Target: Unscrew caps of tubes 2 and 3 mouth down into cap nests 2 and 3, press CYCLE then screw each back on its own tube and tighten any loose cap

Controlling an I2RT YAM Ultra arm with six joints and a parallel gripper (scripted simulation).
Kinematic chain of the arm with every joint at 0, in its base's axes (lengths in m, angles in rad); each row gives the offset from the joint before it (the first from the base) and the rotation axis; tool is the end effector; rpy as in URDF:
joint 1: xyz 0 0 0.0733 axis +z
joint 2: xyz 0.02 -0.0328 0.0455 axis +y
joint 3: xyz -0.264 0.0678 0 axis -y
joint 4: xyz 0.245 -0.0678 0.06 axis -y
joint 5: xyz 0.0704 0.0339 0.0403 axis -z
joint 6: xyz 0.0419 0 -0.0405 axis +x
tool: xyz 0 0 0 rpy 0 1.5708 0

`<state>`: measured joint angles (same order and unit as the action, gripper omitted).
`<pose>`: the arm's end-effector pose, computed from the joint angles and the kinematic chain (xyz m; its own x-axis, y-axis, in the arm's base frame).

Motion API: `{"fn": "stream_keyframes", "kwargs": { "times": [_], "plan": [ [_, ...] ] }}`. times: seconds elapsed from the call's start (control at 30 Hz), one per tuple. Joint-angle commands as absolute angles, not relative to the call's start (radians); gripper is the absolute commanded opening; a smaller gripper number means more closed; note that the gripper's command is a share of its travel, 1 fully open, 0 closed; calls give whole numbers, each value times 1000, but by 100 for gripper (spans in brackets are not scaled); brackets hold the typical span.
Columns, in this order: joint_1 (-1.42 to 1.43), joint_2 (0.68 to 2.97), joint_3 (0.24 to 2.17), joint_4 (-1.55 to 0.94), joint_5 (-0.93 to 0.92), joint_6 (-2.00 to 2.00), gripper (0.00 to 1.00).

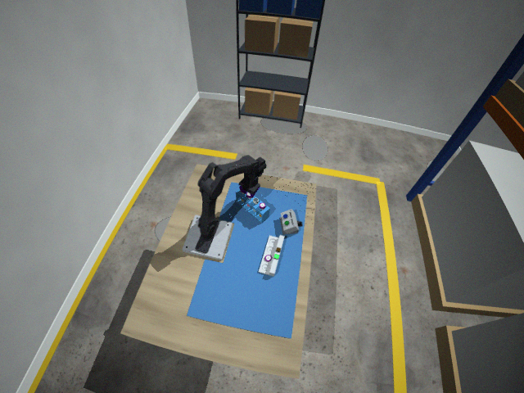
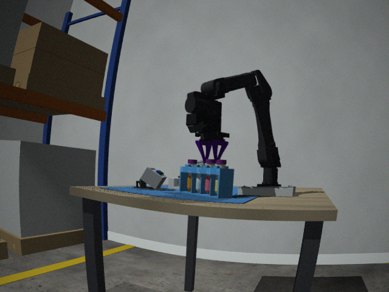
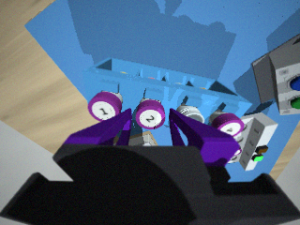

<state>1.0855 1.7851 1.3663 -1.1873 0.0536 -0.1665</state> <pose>0.1504 0.2827 0.2198 -0.3132 -0.9487 0.0437 -0.9492 0.3112 -0.0470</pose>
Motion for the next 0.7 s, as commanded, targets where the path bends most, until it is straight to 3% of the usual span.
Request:
{"fn": "stream_keyframes", "kwargs": {
  "times": [0.0, 0.27, 0.3, 0.67],
  "plan": [
    [1087, 1776, 1373, -1185, 53, -327, 49],
    [1087, 1776, 1372, -1184, 53, -392, 49],
    [1087, 1776, 1372, -1184, 53, -392, 0],
    [1087, 1776, 1372, -1184, 53, -392, 0]
  ]
}}
